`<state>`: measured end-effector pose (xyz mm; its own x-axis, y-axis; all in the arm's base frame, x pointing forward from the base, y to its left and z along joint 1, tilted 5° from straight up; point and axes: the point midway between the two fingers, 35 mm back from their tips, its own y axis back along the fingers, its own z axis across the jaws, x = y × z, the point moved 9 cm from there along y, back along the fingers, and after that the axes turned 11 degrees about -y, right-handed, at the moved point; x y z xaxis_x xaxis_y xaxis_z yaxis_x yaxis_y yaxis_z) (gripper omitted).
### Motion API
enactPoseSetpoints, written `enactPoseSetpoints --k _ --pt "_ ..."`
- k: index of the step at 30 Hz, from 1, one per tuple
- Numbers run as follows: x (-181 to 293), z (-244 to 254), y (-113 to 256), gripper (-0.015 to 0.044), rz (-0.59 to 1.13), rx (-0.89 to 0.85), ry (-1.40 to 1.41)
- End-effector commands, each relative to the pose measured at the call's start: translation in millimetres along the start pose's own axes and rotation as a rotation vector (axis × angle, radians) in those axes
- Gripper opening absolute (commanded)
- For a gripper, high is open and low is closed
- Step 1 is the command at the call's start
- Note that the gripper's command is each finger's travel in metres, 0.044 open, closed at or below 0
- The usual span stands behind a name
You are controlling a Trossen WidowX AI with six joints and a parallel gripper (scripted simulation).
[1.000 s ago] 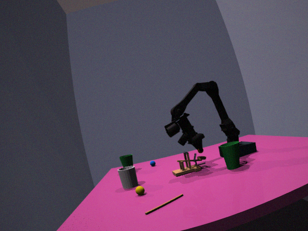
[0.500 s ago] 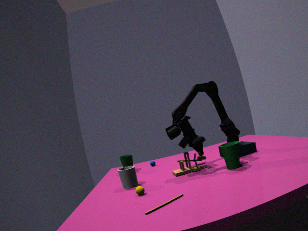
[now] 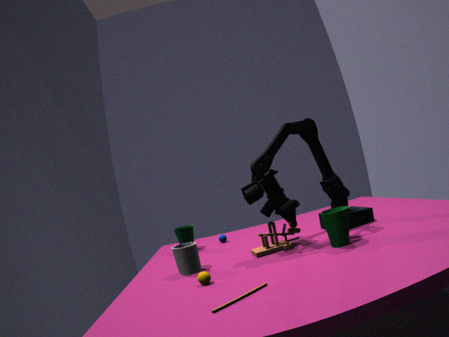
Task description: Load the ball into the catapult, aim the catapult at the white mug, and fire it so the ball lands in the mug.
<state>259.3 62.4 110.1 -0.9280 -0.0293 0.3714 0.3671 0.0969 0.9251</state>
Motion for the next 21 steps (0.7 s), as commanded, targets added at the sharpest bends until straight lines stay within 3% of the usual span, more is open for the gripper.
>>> enactPoseSetpoints --k 1,3,9,11,12,21 --pt "0.1 0.0 0.7 0.0236 -0.001 0.000 0.000" --pt "2.6 -0.5 12.4 0.0289 -0.009 -0.002 0.000" --pt "42.1 -8.2 101.2 0.0440 -0.064 -0.013 -0.001" --pt "43.9 -8.6 103.8 0.0440 -0.066 -0.014 -0.001" --pt "30.2 -6.1 85.9 0.0440 -0.057 -0.011 0.002" --pt "-25.0 1.6 121.1 0.0440 -0.342 -0.067 0.026"
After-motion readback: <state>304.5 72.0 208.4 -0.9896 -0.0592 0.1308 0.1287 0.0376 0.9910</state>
